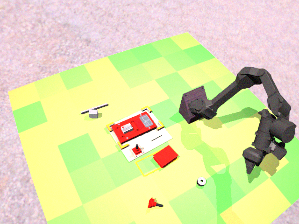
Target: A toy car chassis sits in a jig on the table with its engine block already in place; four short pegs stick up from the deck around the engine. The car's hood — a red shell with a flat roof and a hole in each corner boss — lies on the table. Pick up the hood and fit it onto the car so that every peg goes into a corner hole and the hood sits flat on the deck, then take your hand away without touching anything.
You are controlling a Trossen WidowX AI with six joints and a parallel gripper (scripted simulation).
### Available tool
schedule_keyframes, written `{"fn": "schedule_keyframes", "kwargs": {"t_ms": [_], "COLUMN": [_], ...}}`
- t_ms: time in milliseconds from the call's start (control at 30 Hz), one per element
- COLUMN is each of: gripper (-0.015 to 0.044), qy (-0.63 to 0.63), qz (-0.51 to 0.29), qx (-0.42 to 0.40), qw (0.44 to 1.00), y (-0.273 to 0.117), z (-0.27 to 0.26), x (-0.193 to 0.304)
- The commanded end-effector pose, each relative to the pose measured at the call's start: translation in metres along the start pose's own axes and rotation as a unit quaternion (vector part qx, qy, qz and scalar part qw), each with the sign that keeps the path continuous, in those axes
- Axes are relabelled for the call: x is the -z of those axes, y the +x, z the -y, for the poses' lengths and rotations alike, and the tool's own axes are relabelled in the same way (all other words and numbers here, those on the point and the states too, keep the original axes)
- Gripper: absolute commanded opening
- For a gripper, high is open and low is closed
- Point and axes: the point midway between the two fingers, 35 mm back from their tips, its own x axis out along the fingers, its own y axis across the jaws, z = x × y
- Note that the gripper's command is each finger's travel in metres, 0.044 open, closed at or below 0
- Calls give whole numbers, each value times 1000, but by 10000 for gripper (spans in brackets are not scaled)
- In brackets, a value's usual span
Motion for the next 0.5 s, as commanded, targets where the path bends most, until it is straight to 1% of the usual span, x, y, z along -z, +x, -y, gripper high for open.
{"fn": "schedule_keyframes", "kwargs": {"t_ms": [0,267,467], "gripper": [440,440,440], "qy": [51,162,251], "qz": [-39,-137,-211], "qx": [-4,-4,13], "qw": [998,977,945], "y": [24,68,83], "z": [9,37,58], "x": [22,85,144]}}
